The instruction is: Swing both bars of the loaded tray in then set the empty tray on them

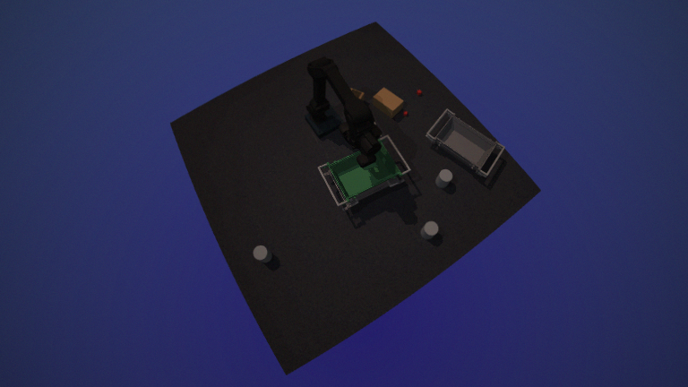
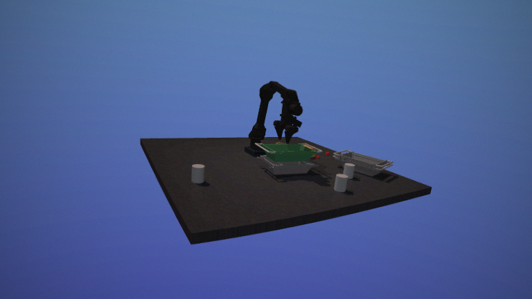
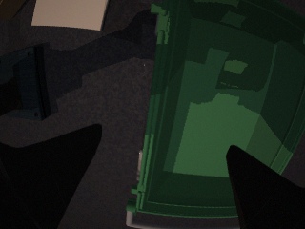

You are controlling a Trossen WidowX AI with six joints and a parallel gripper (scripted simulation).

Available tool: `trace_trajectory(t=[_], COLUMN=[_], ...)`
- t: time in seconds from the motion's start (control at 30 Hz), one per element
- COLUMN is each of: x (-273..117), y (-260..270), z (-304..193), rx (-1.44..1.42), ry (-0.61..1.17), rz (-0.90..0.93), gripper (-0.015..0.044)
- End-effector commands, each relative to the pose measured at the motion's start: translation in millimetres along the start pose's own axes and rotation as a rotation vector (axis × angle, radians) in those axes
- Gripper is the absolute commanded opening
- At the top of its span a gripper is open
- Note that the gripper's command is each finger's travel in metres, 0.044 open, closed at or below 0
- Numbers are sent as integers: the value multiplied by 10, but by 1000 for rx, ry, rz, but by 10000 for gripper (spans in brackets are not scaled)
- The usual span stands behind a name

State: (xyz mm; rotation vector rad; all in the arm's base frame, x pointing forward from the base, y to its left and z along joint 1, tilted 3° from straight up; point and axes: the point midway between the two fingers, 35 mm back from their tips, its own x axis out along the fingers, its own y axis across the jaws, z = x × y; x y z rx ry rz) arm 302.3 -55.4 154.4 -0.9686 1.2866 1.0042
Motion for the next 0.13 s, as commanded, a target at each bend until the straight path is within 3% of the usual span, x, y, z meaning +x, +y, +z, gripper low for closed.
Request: trace_trajectory(t=[0.0, 0.1], x=[-215, -367], y=[11, 36], z=[0, -3], rx=[-5, -5], ry=[-1, -1], rz=[-7, -7], gripper=[440, 440])
